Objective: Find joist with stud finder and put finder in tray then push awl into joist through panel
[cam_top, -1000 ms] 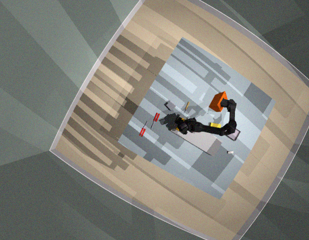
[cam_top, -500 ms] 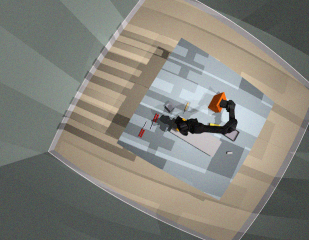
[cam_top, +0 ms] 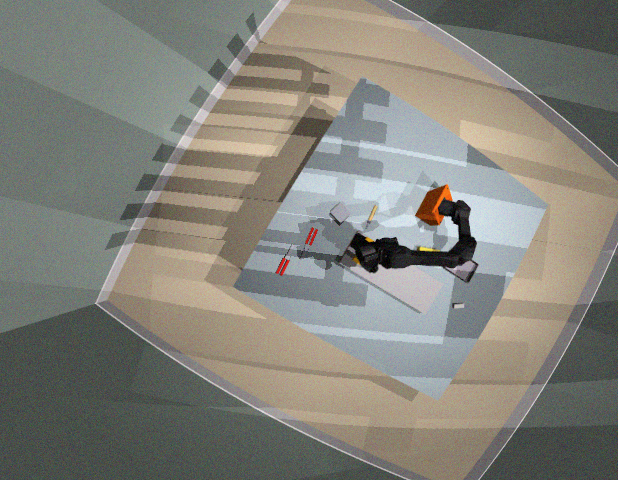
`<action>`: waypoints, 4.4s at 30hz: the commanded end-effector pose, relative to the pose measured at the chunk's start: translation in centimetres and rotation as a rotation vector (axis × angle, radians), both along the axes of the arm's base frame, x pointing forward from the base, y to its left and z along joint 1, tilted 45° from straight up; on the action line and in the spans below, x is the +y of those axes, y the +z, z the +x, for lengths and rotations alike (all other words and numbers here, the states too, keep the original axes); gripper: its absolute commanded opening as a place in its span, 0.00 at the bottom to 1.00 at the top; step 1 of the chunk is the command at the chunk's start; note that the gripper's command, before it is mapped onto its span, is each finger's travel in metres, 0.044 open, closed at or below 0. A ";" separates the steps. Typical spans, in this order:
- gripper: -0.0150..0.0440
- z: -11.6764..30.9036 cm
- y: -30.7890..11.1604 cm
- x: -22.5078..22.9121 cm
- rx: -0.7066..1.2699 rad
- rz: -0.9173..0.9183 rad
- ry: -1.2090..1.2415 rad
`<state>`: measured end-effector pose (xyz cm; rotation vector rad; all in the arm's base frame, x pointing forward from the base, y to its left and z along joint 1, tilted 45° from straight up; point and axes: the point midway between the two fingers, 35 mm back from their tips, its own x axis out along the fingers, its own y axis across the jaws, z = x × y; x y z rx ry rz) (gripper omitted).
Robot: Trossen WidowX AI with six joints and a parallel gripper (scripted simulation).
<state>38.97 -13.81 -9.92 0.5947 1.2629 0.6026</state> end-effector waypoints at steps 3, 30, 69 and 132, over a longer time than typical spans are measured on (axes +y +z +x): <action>0.25 0.9 1.9 0.5 -0.041 -0.026 0.026; 0.25 2.4 15.3 14.5 -0.320 -0.097 0.350; 0.25 -10.8 29.4 31.9 -0.770 -0.040 0.807; 0.25 -25.9 30.9 39.3 -1.109 0.126 1.114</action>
